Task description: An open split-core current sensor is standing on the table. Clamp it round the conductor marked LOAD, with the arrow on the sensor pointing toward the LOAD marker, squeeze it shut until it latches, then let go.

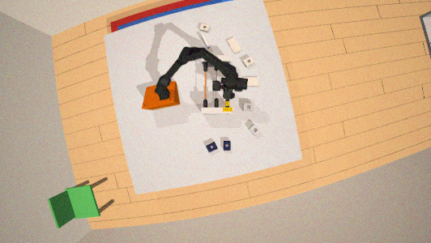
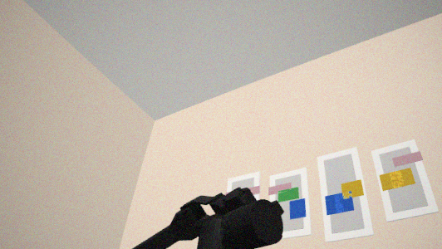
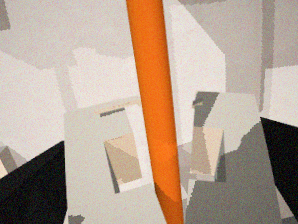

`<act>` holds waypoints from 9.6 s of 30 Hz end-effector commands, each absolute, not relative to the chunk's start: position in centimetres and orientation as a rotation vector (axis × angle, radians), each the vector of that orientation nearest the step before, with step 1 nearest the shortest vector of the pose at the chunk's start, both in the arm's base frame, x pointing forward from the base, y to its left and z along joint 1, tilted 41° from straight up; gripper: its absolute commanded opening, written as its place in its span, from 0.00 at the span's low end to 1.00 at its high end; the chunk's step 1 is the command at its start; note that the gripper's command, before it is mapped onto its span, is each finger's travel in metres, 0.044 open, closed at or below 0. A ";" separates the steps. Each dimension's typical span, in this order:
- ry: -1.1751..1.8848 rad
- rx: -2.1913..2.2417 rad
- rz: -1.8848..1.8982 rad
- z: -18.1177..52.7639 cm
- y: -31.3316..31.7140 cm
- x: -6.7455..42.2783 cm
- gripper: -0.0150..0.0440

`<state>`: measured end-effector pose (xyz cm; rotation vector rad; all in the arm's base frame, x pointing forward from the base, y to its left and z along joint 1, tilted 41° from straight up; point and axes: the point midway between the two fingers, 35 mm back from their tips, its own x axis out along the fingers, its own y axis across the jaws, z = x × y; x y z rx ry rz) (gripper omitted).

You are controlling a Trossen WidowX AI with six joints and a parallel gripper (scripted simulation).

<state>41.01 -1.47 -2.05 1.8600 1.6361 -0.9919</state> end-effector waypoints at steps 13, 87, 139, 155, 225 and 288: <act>1.636 1.860 -0.992 -2.0 -1.5 41.0 0.25; 1.633 1.852 -1.001 -2.2 -1.6 40.9 0.39; 1.210 2.085 -0.791 -1.9 -1.1 43.1 1.00; 1.208 2.086 -0.789 -1.5 -1.4 43.4 1.00; 1.208 2.086 -0.789 -1.4 -1.4 43.4 1.00; 1.208 2.086 -0.789 -1.4 -1.4 43.4 1.00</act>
